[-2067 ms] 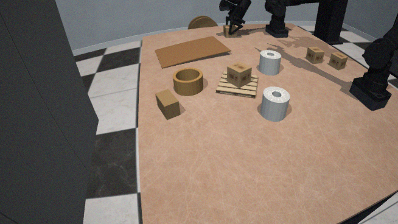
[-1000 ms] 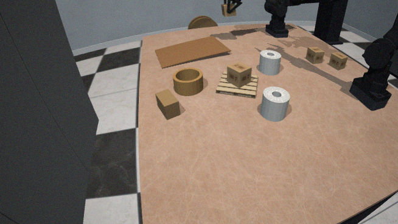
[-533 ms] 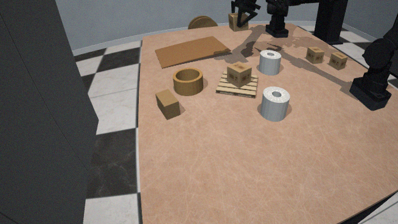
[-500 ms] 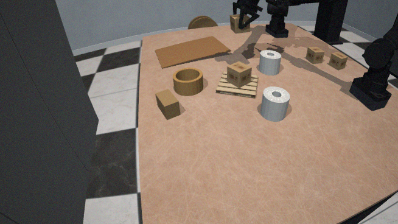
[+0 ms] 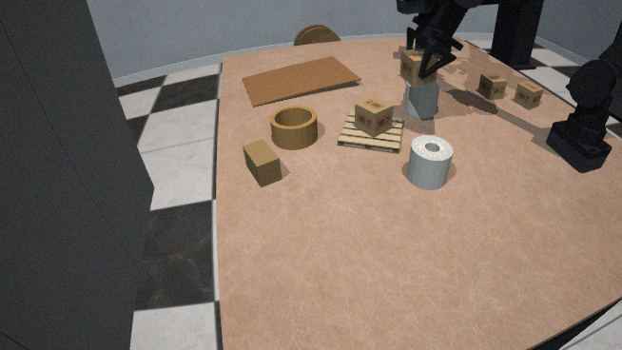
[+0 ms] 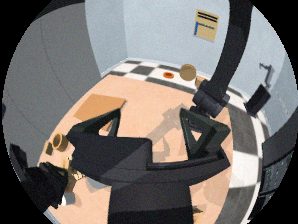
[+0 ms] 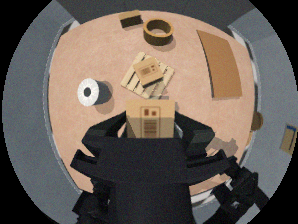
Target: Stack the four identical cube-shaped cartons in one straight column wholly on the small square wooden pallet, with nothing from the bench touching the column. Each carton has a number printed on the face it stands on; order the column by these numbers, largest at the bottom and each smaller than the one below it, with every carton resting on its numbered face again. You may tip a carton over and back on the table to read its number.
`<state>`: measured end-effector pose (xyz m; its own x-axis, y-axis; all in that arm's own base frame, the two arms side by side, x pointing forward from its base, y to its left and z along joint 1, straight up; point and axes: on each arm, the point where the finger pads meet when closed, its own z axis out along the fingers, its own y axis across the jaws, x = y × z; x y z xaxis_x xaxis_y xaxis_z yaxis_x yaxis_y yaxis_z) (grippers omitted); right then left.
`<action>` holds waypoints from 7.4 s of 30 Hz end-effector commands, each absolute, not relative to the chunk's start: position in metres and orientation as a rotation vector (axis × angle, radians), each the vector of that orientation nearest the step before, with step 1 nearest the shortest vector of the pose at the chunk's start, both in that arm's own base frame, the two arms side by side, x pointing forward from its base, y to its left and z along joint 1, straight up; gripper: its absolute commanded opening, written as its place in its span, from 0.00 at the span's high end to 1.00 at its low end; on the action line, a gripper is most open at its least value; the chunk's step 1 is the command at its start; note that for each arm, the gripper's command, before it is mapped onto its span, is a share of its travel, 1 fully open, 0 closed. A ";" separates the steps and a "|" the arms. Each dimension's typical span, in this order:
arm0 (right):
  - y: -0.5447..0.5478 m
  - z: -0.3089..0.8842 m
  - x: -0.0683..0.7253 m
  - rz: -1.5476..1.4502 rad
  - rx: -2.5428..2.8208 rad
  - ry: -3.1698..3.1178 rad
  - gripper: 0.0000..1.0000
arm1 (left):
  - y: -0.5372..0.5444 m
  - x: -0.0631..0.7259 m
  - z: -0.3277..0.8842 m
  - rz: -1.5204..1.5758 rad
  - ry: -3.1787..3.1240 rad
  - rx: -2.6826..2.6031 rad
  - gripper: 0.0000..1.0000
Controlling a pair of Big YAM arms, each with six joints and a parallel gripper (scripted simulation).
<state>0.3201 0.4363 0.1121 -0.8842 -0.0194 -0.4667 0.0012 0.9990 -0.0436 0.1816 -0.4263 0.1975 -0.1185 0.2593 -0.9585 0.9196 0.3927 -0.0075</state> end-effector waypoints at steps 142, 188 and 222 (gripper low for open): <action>0.441 0.078 0.420 0.152 -0.566 2.557 0.50 | -0.102 0.239 0.371 -0.242 2.075 0.426 0.00; 0.434 0.093 0.386 0.148 -0.568 2.575 0.21 | -0.102 0.239 0.371 -0.242 2.075 0.426 0.00; 0.404 0.199 0.320 0.164 -0.675 2.562 0.21 | -0.102 0.239 0.371 -0.242 2.075 0.426 0.00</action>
